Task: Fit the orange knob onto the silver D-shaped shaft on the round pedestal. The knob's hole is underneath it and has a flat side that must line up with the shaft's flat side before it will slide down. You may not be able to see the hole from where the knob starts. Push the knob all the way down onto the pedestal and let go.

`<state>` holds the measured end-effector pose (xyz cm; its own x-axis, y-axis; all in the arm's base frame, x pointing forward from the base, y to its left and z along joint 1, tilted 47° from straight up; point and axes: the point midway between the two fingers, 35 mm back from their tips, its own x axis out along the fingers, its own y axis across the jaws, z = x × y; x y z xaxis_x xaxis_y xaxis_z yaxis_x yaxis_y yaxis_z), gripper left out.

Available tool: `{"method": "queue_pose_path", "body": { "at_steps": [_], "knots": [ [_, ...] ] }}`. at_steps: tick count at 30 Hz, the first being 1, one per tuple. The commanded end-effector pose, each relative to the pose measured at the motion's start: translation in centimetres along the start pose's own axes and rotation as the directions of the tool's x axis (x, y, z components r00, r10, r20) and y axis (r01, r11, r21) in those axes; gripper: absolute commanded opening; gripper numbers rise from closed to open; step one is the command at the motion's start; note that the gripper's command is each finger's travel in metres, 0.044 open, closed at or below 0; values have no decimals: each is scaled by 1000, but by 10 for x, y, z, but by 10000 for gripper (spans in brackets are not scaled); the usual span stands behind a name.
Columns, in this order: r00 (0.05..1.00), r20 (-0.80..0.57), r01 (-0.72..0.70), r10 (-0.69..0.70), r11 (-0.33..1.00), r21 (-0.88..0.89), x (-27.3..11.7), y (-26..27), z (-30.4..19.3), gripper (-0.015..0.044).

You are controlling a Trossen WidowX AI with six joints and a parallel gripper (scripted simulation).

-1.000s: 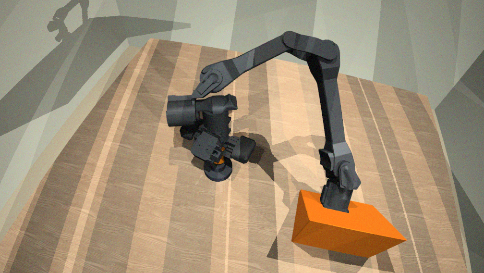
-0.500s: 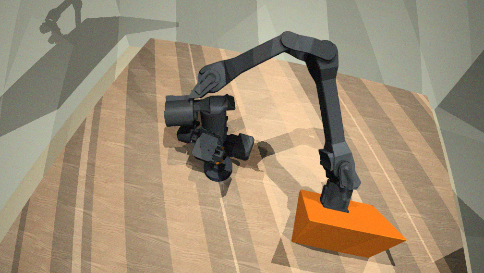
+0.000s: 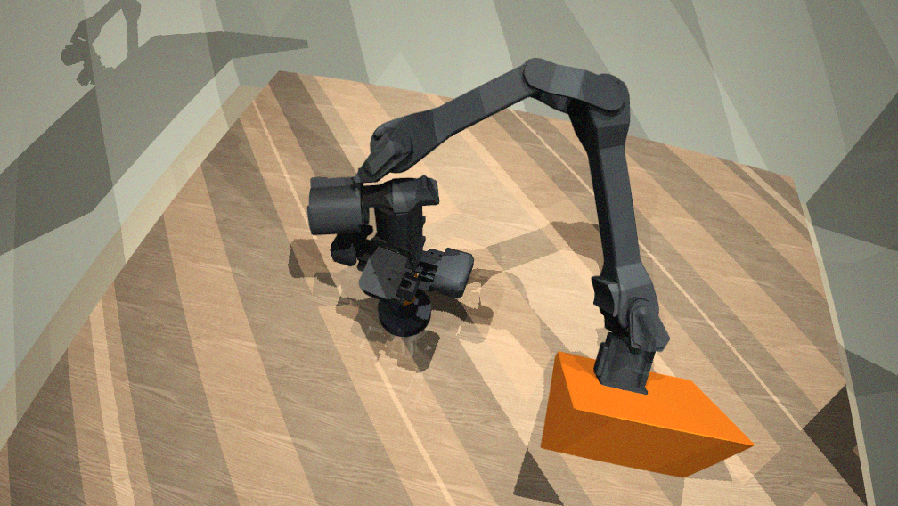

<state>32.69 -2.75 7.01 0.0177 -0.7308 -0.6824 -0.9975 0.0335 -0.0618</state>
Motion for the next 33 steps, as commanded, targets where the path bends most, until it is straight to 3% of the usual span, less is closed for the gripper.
{"method": "queue_pose_path", "body": {
  "at_steps": [1,15,22,33],
  "knots": [
    [1000,-1,3,-3,1000,-2,1,0,1,0],
    [1000,-1,3,-3,1000,-2,-4,-2,0,0],
    [1000,-1,3,-3,980,-199,-4,-4,0,0],
    [1000,-1,2,-3,978,-210,-1,-2,1,0]
  ]
}}
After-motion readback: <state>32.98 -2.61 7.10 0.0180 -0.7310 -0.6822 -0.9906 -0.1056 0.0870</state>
